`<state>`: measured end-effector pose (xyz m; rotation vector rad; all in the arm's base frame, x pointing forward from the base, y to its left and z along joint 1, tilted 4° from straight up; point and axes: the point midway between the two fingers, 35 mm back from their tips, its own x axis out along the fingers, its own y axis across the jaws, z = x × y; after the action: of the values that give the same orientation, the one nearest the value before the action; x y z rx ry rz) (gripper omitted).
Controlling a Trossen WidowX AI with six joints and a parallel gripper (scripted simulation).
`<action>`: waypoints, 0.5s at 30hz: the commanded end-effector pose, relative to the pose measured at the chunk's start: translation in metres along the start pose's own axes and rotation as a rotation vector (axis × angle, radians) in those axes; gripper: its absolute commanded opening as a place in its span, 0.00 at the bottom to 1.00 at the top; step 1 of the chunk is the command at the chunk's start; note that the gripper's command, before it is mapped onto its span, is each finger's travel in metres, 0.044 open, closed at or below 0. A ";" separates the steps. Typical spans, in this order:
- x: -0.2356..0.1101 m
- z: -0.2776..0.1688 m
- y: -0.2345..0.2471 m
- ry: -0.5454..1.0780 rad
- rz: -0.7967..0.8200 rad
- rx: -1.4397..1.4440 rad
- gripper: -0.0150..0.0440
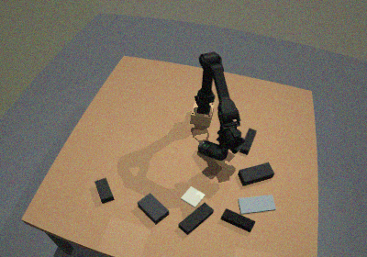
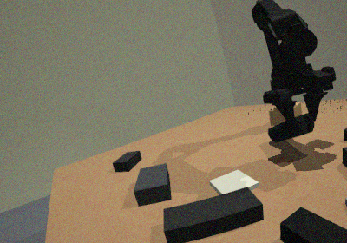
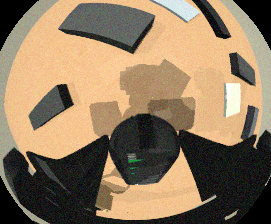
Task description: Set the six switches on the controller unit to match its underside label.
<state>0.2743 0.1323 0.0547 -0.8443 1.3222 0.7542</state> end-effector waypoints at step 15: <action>0.017 0.001 0.000 0.032 0.008 0.009 0.83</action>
<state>0.2785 0.1373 0.0450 -0.8436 1.3217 0.7546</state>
